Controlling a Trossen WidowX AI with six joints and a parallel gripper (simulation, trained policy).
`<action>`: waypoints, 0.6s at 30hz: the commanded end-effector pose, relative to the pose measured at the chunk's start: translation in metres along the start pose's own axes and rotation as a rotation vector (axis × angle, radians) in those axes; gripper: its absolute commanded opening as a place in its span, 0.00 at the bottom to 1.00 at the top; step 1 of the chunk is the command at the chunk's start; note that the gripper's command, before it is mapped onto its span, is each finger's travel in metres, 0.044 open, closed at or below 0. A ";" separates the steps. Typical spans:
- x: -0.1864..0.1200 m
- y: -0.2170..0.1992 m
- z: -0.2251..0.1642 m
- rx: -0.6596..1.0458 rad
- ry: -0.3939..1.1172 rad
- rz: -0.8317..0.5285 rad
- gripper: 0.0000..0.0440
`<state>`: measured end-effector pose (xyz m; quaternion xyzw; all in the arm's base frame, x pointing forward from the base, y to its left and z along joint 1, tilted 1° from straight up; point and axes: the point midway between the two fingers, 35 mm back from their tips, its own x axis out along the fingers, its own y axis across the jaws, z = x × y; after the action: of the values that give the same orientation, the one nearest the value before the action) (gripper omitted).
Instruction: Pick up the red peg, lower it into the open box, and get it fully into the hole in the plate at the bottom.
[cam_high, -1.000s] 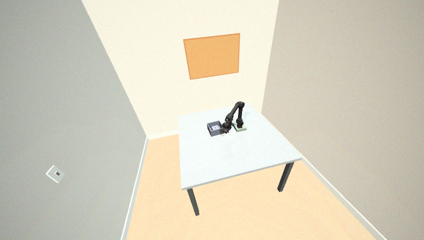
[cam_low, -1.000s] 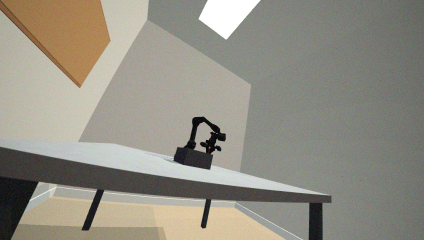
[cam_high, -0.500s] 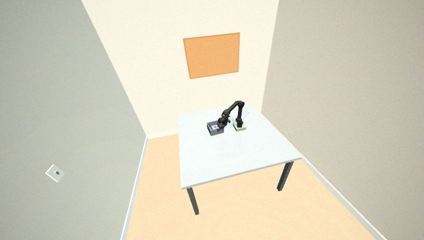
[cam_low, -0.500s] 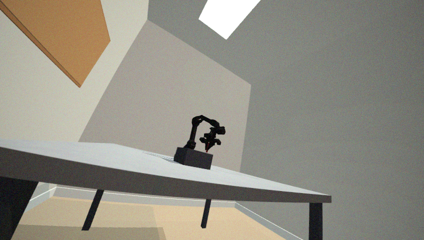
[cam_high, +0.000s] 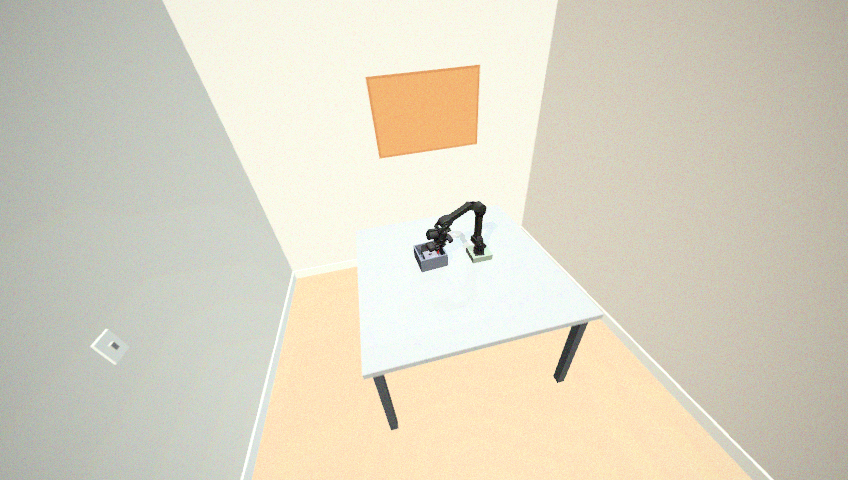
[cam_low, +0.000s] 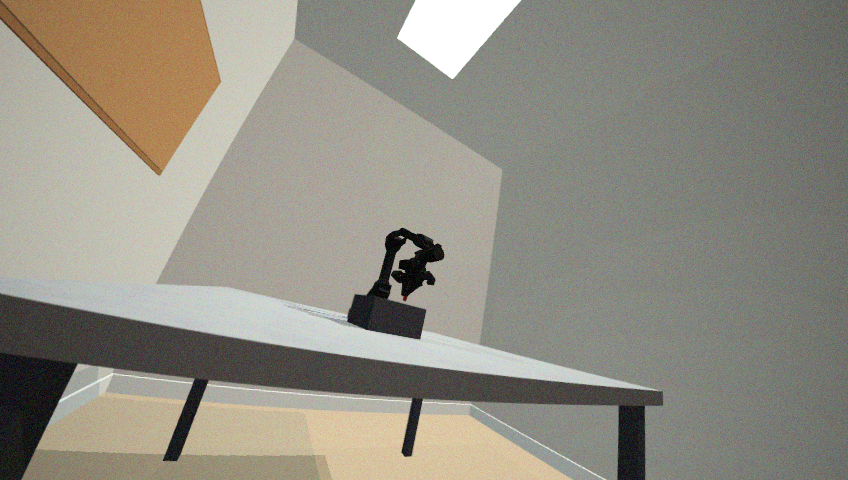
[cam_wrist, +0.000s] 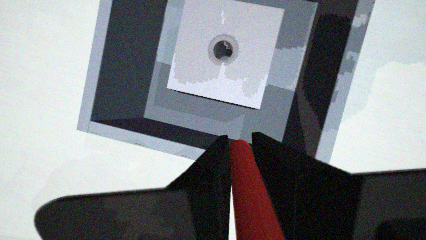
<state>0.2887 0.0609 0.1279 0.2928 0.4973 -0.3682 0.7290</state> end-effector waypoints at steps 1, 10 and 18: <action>0.011 0.002 0.014 0.000 -0.008 -0.016 0.00; 0.038 0.005 0.045 -0.020 0.008 -0.023 0.00; 0.064 0.006 0.061 -0.074 0.044 -0.019 0.00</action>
<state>0.3360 0.0031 0.0989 0.2750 0.5171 -0.3569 0.7277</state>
